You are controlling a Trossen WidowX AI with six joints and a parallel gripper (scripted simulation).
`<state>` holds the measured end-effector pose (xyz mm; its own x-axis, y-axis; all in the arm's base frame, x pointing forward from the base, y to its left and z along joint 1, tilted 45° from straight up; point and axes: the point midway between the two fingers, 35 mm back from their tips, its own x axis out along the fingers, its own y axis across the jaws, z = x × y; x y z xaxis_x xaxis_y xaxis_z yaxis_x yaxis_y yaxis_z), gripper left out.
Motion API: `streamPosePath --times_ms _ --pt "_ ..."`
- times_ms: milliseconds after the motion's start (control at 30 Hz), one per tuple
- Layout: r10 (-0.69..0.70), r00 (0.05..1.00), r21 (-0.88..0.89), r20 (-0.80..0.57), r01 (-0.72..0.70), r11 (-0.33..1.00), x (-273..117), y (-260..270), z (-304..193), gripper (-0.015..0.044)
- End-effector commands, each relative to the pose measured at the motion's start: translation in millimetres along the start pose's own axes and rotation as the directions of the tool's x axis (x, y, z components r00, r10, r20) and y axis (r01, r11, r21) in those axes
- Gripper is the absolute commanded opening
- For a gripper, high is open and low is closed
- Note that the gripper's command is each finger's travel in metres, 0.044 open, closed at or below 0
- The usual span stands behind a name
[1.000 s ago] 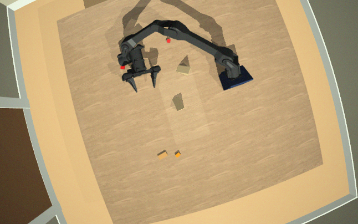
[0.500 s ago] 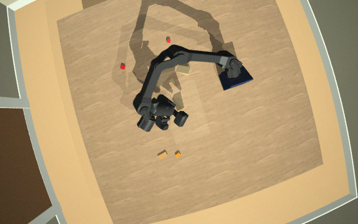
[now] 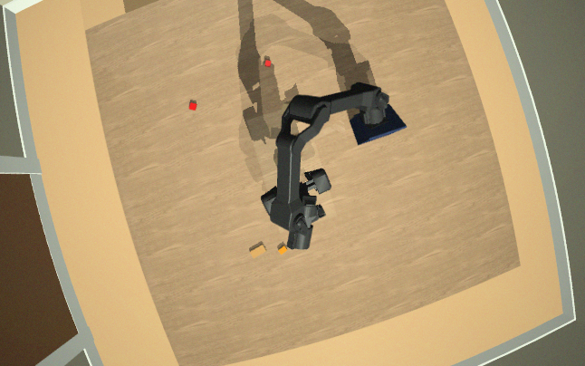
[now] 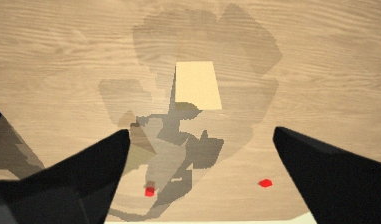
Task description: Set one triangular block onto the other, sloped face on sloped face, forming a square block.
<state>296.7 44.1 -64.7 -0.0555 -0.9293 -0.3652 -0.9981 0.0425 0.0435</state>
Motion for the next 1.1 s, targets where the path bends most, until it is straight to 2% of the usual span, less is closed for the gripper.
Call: streamPosePath --times_ms 0,1067 --pt "-0.005 1.000 -0.011 -0.007 0.005 1.000 4 0 0 0.0440" --pt "-0.008 1.000 -0.014 0.000 0.008 1.000 57 -5 3 0.0440"
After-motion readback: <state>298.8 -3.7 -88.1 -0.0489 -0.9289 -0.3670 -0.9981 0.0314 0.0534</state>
